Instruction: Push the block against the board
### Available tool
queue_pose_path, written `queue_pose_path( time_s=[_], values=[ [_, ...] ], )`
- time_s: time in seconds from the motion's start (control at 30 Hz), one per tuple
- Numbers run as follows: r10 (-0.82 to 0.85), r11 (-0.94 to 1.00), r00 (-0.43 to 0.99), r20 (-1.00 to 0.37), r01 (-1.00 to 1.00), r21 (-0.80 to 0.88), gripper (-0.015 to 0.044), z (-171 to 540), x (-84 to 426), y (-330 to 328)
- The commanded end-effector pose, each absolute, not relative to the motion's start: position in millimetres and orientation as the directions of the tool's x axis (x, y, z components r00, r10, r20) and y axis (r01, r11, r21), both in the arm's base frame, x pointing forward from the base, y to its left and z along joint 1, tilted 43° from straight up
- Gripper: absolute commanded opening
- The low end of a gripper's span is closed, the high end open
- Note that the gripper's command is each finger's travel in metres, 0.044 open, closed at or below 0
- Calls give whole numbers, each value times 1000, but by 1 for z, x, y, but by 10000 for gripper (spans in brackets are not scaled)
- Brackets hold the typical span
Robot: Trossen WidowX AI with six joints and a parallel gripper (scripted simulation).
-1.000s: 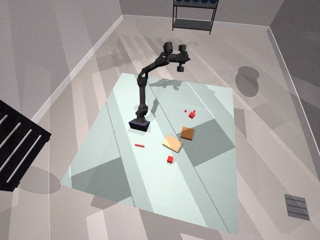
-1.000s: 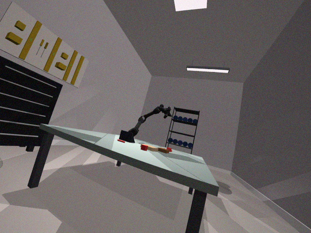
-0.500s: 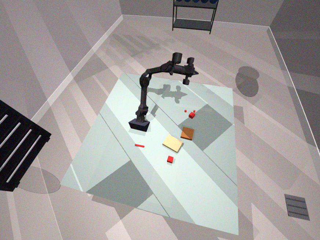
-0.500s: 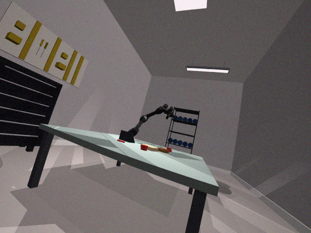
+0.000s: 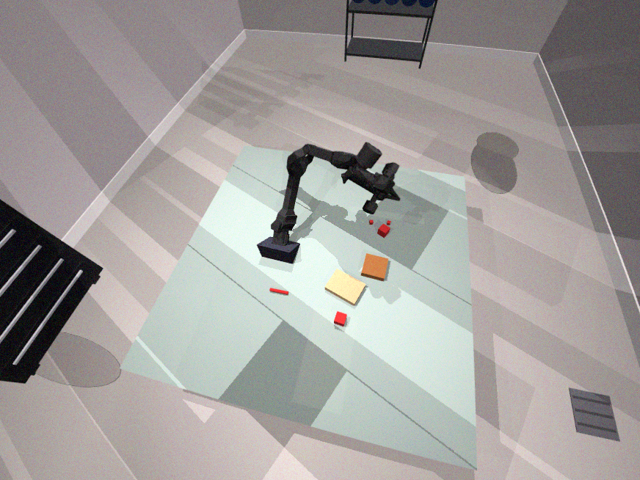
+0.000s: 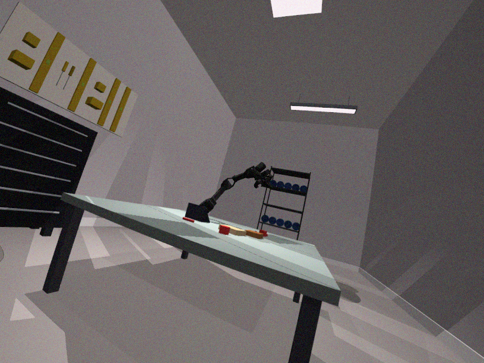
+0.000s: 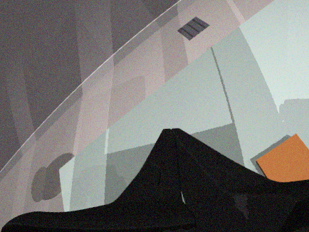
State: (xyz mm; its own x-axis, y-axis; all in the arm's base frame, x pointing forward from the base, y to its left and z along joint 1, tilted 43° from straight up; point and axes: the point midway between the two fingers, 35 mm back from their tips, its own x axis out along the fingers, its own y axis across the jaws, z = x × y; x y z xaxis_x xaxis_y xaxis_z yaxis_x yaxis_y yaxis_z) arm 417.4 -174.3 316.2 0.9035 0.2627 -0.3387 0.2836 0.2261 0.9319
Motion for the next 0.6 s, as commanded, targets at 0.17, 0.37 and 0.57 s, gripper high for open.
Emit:
queue_pose_path(
  time_s=[0.17,0.37,0.57],
  values=[
    [244,346,813,-528,436,831,0,222,408,-201],
    [265,432,716,-646,511,743,0,158,391,-210],
    [311,516,598,-739,547,659,0,100,365,-211]
  ],
)
